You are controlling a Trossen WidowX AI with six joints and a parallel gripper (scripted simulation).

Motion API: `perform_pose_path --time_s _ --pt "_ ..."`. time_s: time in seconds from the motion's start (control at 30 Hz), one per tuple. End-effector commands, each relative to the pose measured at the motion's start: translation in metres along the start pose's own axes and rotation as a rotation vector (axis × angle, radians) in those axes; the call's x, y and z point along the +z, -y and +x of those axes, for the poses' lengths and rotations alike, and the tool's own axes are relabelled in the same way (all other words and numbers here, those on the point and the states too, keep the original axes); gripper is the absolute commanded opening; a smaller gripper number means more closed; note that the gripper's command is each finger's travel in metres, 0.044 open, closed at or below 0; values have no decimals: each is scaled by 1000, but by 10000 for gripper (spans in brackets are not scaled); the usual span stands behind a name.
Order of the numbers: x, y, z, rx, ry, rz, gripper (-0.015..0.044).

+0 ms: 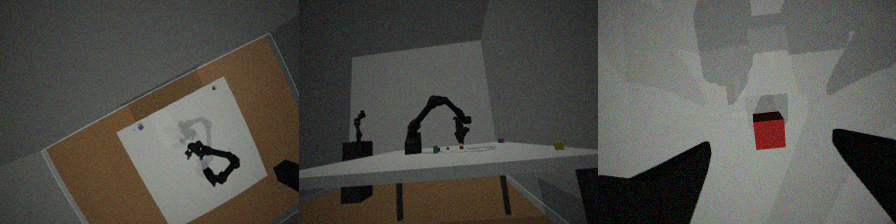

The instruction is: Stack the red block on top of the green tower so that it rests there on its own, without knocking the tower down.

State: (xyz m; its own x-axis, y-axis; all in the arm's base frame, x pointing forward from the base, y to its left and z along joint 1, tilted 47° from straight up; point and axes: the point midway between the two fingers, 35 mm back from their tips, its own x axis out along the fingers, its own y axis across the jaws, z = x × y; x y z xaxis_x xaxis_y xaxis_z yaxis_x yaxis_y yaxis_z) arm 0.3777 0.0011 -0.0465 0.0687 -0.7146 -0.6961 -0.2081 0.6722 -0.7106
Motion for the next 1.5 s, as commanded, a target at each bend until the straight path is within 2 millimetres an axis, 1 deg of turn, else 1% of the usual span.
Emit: perform_pose_path --time_s 0.0,0.5,1.13,1.47 --pt "-1 1 9 -5 -7 -6 440" --pt "-2 2 32 -7 -7 -6 440" --pt "-2 2 31 -7 -7 -6 440" --pt "-2 2 31 -7 -7 -6 177"
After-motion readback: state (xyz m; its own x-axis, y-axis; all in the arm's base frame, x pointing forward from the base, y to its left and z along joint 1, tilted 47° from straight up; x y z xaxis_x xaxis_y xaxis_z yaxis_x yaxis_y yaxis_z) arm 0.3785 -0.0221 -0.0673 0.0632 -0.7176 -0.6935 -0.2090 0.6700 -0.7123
